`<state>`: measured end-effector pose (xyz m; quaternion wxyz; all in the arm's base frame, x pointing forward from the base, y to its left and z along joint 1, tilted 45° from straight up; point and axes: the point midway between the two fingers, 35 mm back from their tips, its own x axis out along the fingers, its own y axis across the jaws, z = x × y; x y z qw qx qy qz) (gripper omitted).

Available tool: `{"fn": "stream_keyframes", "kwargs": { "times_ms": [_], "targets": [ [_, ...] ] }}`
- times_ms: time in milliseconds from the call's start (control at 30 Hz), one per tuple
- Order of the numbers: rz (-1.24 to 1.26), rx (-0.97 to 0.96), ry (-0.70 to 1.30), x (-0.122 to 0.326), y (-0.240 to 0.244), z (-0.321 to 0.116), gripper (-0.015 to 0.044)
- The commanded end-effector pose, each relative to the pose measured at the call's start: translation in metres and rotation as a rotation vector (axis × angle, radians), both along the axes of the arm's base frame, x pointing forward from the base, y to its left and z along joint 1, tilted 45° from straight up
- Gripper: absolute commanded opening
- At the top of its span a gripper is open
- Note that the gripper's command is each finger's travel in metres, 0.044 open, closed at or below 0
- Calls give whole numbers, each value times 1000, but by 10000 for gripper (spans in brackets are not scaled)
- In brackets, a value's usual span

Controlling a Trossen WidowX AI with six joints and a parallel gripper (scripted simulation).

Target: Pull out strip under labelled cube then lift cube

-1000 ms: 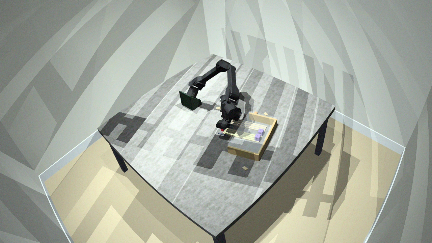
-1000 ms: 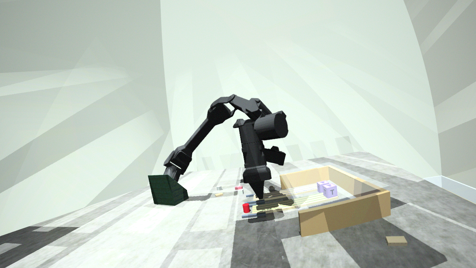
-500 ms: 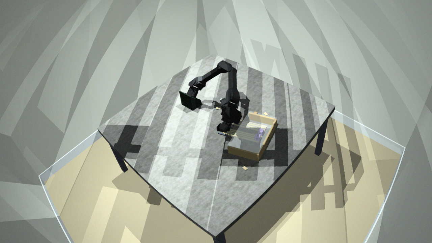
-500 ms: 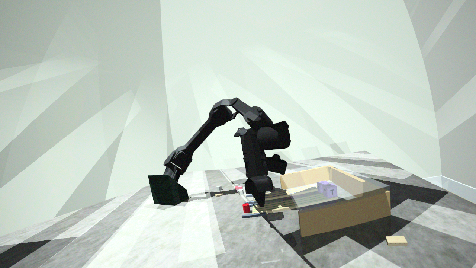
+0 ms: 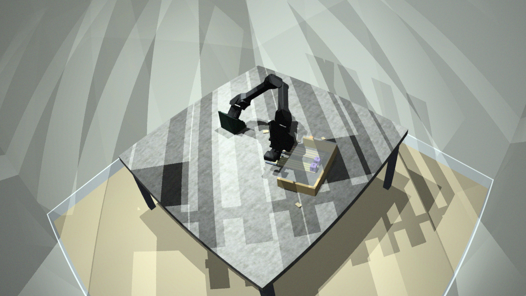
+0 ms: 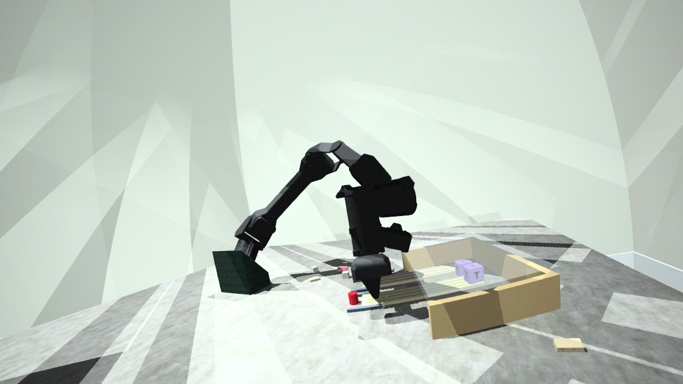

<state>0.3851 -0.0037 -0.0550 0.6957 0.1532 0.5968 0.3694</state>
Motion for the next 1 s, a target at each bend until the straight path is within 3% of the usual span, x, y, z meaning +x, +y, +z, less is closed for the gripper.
{"fn": "stream_keyframes", "kwargs": {
  "times_ms": [0,967],
  "targets": [
    [-6,4,2,0,0,0,0],
    [-6,4,2,0,2,-2,0]
  ]
}}
